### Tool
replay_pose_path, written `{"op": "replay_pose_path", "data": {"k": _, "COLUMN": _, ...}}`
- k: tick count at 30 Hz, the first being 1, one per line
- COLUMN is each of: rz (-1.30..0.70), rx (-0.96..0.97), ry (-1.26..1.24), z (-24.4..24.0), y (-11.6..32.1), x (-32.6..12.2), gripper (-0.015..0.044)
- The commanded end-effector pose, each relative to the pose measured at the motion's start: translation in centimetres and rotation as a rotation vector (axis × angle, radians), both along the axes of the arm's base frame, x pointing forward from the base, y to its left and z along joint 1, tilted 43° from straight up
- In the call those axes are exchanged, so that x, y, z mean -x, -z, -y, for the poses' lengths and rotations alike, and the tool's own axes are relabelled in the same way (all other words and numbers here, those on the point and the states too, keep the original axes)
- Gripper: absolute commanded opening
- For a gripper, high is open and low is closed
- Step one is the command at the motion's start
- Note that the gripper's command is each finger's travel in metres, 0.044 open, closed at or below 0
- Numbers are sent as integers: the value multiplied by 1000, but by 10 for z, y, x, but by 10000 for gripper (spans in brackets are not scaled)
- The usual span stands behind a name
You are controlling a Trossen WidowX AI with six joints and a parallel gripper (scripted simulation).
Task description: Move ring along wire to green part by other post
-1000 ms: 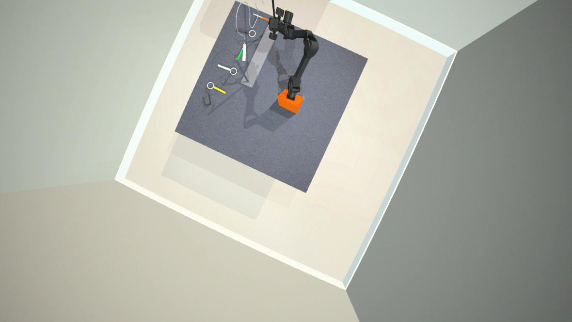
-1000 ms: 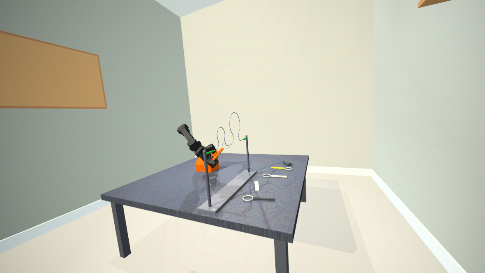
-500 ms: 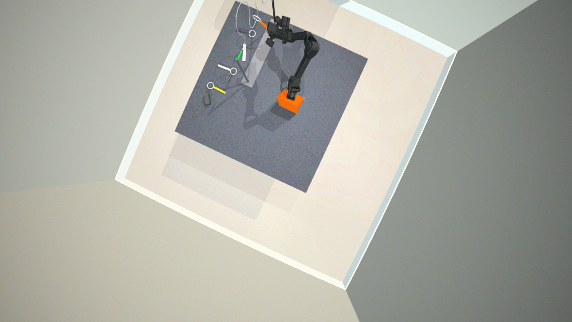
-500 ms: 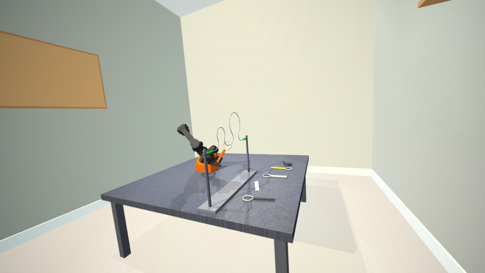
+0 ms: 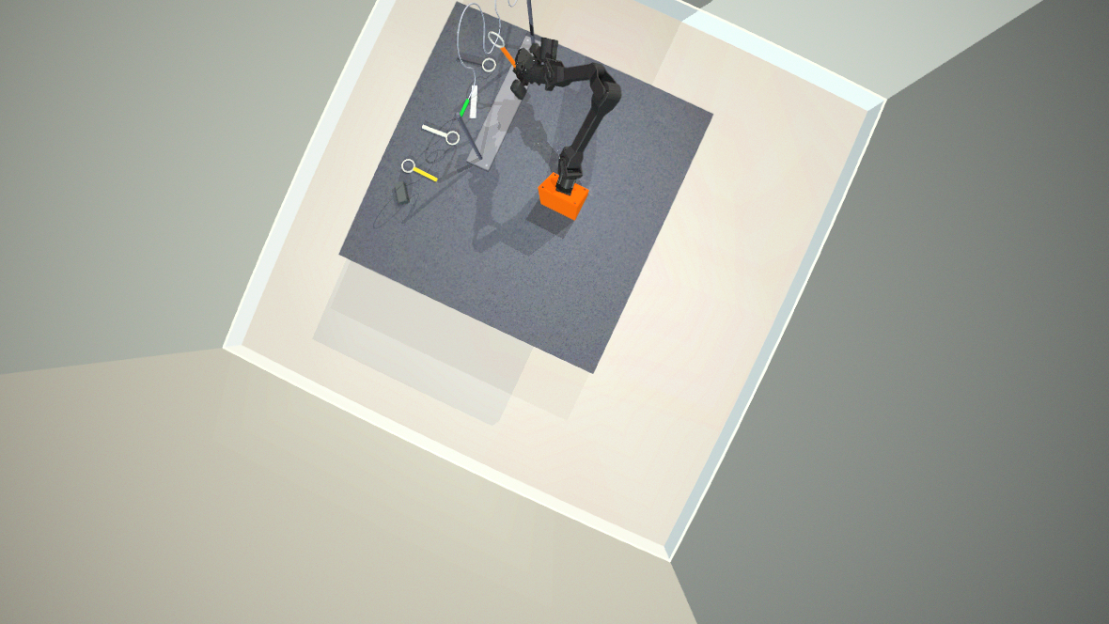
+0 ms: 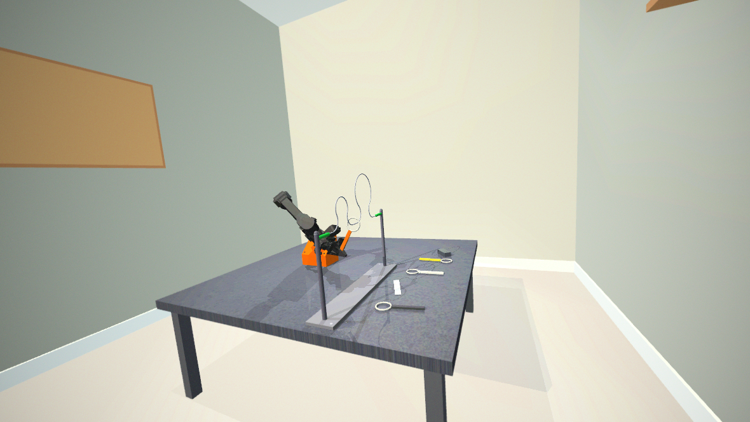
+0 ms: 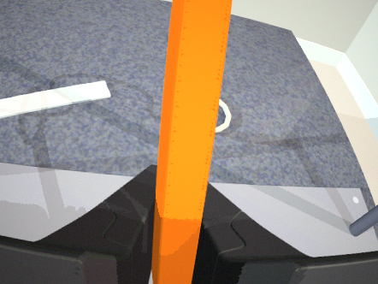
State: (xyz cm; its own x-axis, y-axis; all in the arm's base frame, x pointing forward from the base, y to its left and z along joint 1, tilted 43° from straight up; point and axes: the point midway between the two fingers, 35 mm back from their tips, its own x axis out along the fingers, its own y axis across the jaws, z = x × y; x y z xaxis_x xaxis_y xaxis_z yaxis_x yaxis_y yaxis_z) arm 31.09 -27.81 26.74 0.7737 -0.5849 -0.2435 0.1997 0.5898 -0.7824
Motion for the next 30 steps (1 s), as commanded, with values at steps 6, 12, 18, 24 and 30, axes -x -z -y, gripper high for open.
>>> {"op": "replay_pose_path", "data": {"k": 6, "rz": 16, "rx": -71, "ry": 6, "z": -13, "y": 14, "x": -1, "gripper": -150}}
{"op": "replay_pose_path", "data": {"k": 12, "rz": 21, "rx": -88, "ry": 7, "z": -19, "y": 20, "x": -2, "gripper": -150}}
{"op": "replay_pose_path", "data": {"k": 18, "rz": 26, "rx": -104, "ry": 9, "z": -25, "y": 26, "x": -3, "gripper": -150}}
{"op": "replay_pose_path", "data": {"k": 24, "rz": 34, "rx": -130, "ry": 10, "z": -32, "y": 32, "x": -5, "gripper": -150}}
{"op": "replay_pose_path", "data": {"k": 30, "rz": 44, "rx": -179, "ry": 12, "z": -41, "y": 40, "x": -6, "gripper": -150}}
